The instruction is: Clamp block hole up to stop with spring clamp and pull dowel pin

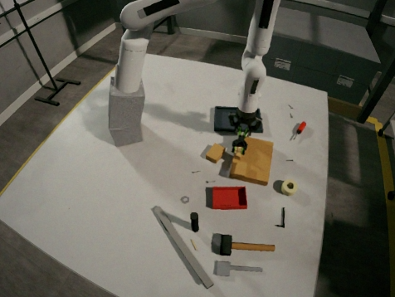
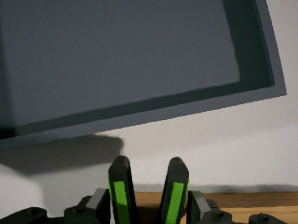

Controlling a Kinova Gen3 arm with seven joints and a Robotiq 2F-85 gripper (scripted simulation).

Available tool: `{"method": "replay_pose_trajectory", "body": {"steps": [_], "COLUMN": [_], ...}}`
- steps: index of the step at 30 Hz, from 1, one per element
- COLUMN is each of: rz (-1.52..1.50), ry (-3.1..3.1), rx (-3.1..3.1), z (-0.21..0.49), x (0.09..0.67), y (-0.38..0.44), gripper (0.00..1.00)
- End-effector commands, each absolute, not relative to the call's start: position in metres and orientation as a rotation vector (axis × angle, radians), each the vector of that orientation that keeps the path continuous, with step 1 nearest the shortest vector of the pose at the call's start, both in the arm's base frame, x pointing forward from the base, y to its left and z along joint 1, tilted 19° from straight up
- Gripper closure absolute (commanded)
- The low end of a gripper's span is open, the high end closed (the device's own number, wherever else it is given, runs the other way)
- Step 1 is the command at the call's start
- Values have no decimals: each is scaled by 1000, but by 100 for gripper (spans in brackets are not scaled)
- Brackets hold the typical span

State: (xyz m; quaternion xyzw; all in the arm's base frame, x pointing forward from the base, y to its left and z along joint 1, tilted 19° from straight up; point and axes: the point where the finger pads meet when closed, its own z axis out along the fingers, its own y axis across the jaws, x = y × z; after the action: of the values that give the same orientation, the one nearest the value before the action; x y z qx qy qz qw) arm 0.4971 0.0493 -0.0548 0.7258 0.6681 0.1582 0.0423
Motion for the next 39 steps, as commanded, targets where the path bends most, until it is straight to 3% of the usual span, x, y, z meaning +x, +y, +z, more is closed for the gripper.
{"method": "replay_pose_trajectory", "body": {"steps": [1, 39], "rz": [485, 485], "ry": [2044, 2044], "rx": [2220, 2220], "z": [-52, 9], "x": [497, 478], "y": [49, 39], "gripper": [46, 46]}}
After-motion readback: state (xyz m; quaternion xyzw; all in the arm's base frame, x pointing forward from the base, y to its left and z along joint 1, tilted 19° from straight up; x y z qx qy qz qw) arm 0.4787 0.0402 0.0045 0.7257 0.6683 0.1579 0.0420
